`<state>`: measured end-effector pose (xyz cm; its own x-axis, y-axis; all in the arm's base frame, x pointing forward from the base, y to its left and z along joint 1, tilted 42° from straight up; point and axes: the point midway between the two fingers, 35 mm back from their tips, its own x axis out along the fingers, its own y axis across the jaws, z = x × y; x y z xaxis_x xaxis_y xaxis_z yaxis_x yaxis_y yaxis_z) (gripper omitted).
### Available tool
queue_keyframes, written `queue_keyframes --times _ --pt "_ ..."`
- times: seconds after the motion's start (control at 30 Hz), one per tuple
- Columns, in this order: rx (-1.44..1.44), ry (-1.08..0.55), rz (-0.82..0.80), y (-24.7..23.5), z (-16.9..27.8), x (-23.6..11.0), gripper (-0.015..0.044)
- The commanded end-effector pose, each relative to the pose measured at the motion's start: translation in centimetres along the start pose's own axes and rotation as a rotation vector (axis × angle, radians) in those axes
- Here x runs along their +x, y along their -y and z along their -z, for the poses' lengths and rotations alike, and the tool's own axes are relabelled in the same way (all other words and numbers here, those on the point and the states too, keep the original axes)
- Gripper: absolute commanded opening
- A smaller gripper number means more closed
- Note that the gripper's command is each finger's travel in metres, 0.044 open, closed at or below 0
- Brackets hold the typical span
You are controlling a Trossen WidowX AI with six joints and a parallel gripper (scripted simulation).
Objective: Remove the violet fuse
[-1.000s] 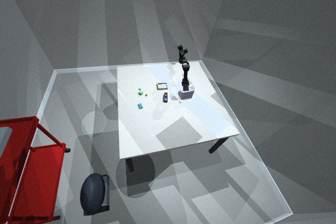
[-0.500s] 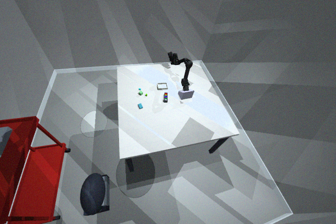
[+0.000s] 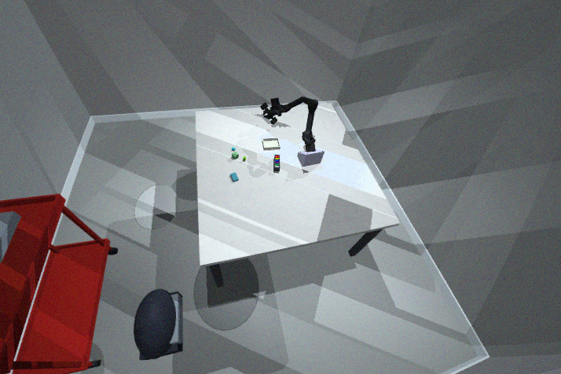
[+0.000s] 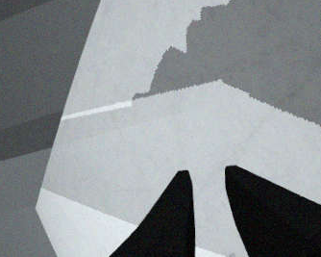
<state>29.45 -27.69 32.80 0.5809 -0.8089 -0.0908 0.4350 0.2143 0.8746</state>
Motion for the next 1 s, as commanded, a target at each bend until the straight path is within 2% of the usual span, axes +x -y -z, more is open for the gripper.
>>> queue_keyframes --times 0.0,0.27,0.53,0.73,0.97 --pt "-0.102 -0.188 0.092 1.3 7.6 -0.2 0.0069" --pt "-0.357 -0.476 0.240 4.8 19.2 -3.8 0.0069" --pt "-0.767 -0.724 0.368 10.1 28.1 -10.8 0.0069" --pt "-1.181 -0.872 0.415 14.5 32.1 -17.8 0.0069" --pt "-1.777 -0.940 0.389 19.2 33.2 -26.2 0.0069"
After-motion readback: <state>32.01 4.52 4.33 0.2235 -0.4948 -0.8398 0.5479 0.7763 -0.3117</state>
